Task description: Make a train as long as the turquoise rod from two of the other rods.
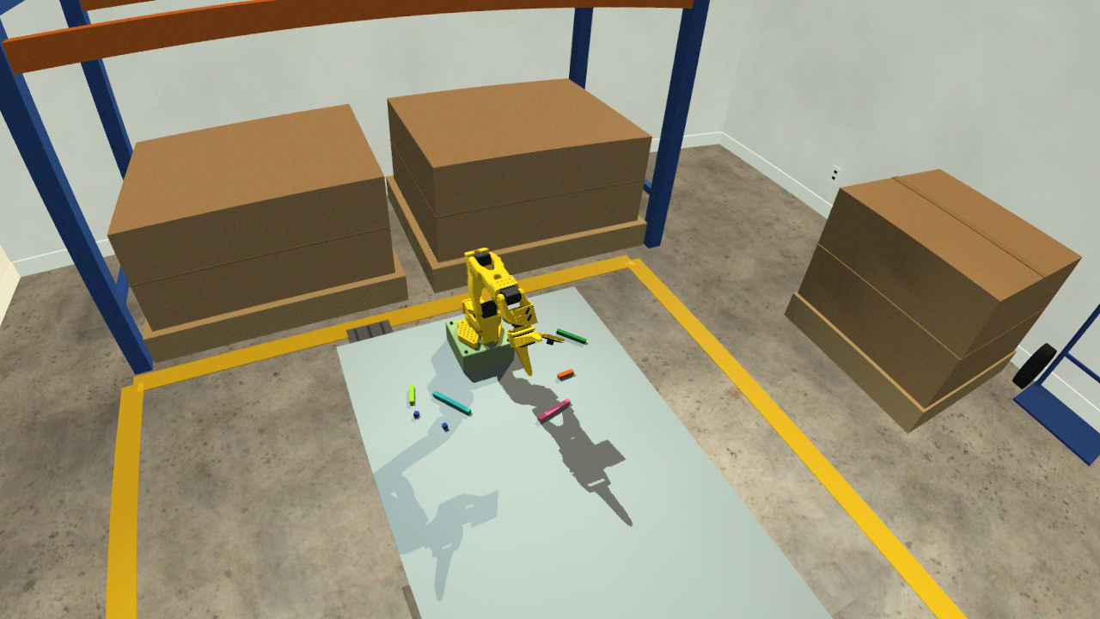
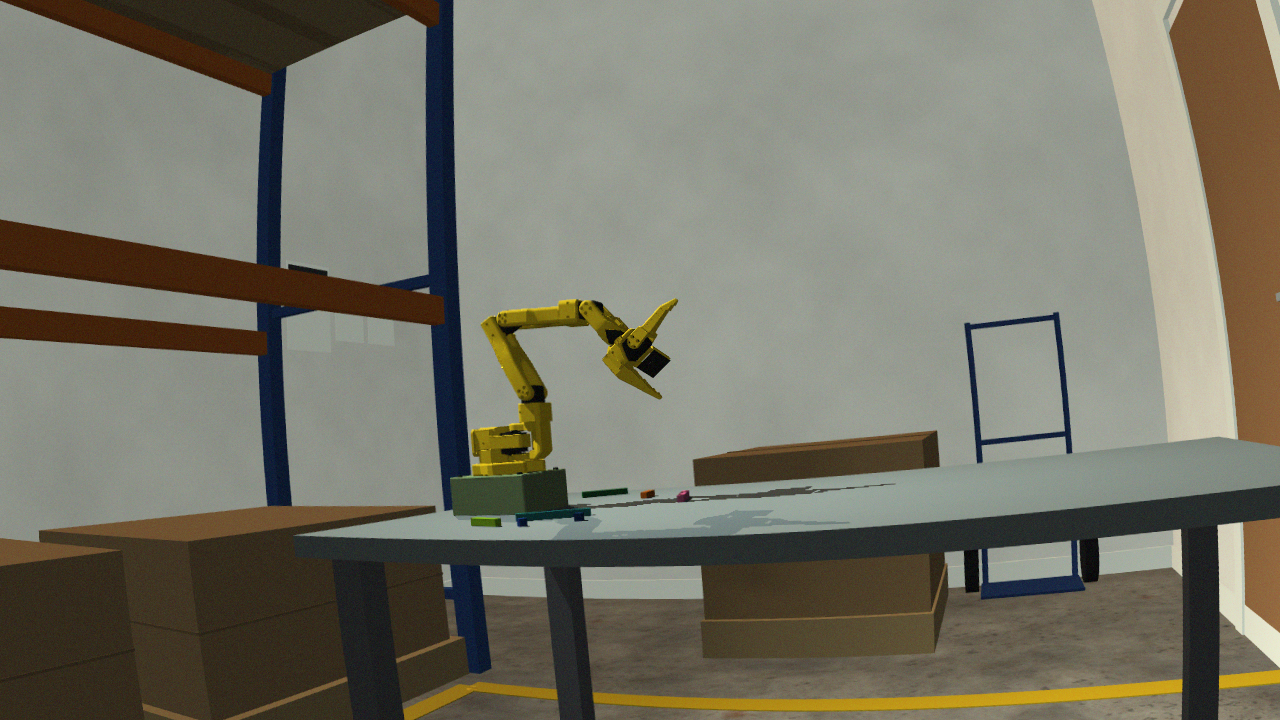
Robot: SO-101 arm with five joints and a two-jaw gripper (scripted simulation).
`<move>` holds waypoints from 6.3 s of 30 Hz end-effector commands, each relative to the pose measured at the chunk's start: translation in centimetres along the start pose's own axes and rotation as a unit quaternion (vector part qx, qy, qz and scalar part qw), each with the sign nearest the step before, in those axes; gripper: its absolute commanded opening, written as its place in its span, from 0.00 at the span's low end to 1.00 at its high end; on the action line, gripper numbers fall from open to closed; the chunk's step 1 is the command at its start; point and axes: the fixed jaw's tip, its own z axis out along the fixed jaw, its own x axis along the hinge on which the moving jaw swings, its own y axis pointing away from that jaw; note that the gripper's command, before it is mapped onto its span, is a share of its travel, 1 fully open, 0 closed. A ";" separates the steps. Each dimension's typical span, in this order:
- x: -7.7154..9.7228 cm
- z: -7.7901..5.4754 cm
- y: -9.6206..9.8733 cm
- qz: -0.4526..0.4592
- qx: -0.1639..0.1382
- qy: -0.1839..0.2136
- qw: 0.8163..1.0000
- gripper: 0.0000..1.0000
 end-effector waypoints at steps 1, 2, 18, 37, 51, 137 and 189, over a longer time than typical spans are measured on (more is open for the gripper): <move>0.0 -0.2 0.4 -0.004 -0.008 0.000 1.000 1.00; 0.0 -0.2 0.5 -0.005 -0.010 0.000 1.000 1.00; 0.1 -0.5 1.2 -0.002 -0.028 0.001 1.000 1.00; 0.1 -0.8 2.0 -0.005 -0.049 0.002 0.999 1.00; 0.1 -1.0 2.4 -0.002 -0.059 0.002 0.998 1.00; 10.2 -9.8 12.9 0.415 -0.145 0.221 0.870 1.00; 10.0 -9.7 13.3 0.418 -0.154 0.219 0.868 1.00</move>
